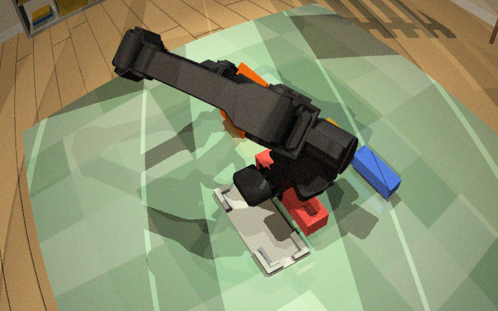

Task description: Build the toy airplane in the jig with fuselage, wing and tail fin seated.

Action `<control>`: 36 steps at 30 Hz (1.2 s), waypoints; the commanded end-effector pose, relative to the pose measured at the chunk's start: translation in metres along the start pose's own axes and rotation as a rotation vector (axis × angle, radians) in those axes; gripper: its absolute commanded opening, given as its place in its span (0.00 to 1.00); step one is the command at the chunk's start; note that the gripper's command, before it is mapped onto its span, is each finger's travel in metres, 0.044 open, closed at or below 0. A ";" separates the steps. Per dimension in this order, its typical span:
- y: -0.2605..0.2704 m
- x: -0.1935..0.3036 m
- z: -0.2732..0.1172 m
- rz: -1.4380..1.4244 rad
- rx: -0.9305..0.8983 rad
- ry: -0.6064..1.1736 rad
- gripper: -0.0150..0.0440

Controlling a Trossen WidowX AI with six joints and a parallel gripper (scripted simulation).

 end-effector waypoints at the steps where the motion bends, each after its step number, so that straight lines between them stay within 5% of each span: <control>1: -0.010 -0.002 0.004 -0.006 0.006 -0.005 0.25; 19: -0.059 -0.006 0.022 -0.006 0.035 -0.008 0.25; 26: -0.060 -0.006 0.022 -0.006 0.035 -0.008 0.57; 36: -0.060 -0.006 0.022 -0.006 0.035 -0.008 0.58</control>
Point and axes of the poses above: the point midway between the two fingers, 35 mm back from their tips, its own z axis out along the fingers, its own y axis across the jaws, x = y × z, the point moved 2 cm from there along -z, back along the fingers, and after that the axes turned 13 degrees about z, right-handed, at the moved point
